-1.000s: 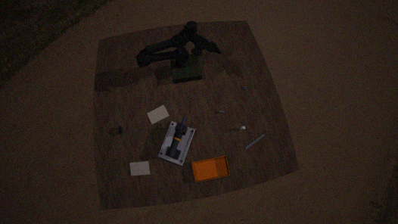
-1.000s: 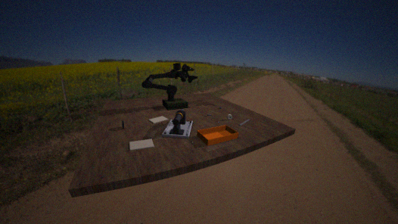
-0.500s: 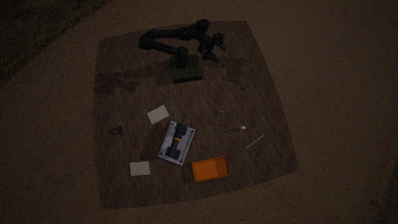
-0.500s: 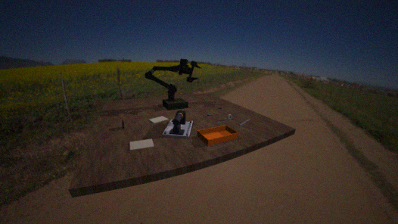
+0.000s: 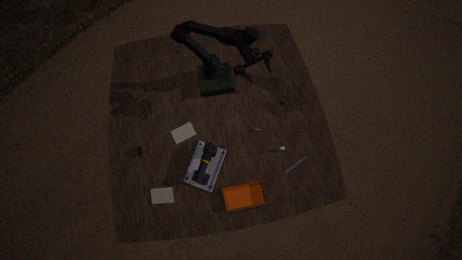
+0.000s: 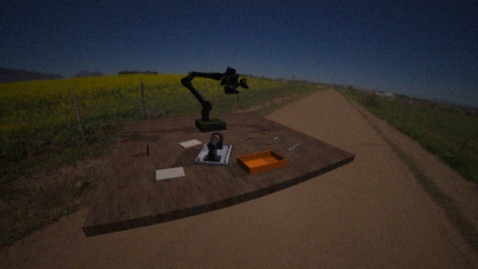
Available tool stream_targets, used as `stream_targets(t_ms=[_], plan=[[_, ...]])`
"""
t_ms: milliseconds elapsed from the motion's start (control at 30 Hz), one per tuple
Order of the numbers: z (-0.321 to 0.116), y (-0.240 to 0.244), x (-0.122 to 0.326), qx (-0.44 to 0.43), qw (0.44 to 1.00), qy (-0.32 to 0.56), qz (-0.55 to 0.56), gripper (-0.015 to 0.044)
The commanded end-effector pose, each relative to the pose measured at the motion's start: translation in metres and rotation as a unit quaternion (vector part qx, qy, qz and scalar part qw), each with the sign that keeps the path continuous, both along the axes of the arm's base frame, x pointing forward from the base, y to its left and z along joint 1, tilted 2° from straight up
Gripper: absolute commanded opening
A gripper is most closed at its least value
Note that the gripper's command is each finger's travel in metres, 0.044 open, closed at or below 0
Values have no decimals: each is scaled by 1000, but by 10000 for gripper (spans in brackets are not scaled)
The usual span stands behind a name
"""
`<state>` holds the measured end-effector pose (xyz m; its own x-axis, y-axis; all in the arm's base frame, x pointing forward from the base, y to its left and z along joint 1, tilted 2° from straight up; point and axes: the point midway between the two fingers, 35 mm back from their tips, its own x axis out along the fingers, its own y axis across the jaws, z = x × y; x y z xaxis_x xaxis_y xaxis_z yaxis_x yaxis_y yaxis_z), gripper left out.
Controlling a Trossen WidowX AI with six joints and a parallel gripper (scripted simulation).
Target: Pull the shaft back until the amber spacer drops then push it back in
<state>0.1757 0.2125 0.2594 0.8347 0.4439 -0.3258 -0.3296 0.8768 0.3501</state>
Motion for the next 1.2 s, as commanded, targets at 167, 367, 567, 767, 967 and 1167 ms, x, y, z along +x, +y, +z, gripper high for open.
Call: stream_targets(t_ms=[167,367,567,767,967,1167], plan=[[-34,-9,86,-481,862,-29,157,440],[-46,-22,109,-567,796,-18,214,440],[-59,-40,133,-632,723,-3,277,440],[-77,-59,155,-686,626,6,371,440],[-95,-81,174,-707,530,8,467,440],[-115,-105,189,-701,438,-3,562,440]])
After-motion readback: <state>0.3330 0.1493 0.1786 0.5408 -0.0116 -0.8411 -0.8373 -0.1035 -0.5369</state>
